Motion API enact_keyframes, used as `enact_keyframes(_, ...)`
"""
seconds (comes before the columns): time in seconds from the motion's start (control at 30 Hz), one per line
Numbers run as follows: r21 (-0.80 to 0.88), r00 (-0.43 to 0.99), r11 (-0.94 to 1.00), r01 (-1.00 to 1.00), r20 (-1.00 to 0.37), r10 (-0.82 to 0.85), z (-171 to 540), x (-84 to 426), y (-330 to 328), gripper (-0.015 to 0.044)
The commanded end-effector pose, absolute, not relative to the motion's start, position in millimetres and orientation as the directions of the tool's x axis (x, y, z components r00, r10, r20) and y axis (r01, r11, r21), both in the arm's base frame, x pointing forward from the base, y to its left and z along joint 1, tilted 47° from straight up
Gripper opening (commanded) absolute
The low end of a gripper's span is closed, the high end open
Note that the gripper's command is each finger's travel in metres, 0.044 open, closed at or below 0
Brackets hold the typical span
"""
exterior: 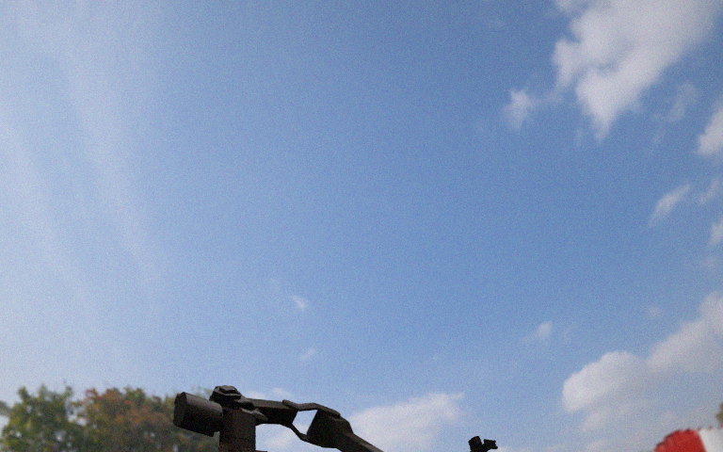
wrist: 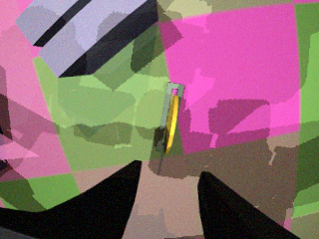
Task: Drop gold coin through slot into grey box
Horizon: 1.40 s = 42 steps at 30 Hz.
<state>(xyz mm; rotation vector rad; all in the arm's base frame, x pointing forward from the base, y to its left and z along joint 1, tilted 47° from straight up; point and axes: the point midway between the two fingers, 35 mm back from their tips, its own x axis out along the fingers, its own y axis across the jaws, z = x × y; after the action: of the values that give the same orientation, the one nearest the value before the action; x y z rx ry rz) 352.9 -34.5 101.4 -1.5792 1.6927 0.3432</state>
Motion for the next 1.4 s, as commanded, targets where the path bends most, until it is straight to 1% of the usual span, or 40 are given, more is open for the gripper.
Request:
enact_keyframes(0.0,-0.294,0.068,0.187,-0.937,-0.68,-0.73,94,355,-45,0.0161)
enact_keyframes(0.1,-0.294,0.068,0.186,-0.937,-0.679,-0.731,78,356,-63,0.0161)
enact_keyframes(1.37,-0.294,0.068,0.186,-0.937,-0.679,-0.731,40,364,-105,0.0161)
